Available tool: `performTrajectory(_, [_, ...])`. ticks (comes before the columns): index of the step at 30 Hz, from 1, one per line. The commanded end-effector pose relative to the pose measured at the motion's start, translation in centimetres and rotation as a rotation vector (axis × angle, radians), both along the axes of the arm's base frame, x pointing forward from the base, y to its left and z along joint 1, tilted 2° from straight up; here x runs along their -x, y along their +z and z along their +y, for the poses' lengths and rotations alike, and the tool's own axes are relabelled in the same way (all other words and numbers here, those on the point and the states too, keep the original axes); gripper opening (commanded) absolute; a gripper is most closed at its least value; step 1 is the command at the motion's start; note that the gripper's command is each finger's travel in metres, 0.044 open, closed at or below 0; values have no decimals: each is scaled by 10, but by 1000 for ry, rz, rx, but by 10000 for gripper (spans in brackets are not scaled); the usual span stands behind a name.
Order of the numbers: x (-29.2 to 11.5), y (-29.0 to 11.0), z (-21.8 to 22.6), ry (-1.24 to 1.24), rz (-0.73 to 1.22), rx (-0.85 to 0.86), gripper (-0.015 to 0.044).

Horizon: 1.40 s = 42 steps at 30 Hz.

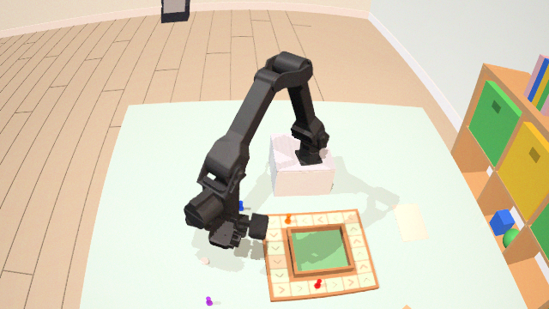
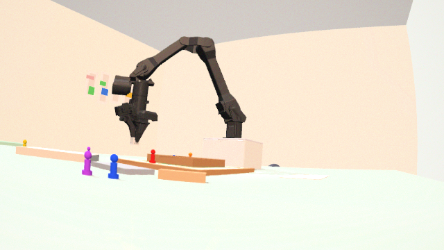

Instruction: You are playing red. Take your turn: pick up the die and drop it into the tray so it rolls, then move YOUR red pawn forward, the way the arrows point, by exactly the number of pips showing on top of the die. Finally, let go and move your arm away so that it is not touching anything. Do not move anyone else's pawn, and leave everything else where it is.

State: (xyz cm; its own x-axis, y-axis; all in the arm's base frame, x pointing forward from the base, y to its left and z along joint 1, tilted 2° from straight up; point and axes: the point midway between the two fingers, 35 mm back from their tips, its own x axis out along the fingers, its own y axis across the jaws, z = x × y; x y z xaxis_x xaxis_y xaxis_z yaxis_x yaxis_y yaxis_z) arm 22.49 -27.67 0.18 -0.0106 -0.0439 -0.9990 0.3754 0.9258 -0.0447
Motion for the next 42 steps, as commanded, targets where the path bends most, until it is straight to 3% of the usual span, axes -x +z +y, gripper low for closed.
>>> performTrajectory(1, [-1, 30, 3, -6, -5, -1, 0])
performTrajectory(7, [1, 66, 11, -8, -6, -11, 0])
performTrajectory(12, [-4, 64, 18, 1, -6, -11, 0])
performTrajectory(27, [-42, 47, 99, 88, -8, -19, 0])
performTrajectory(42, [-53, 30, 182, 174, -6, -27, 0])
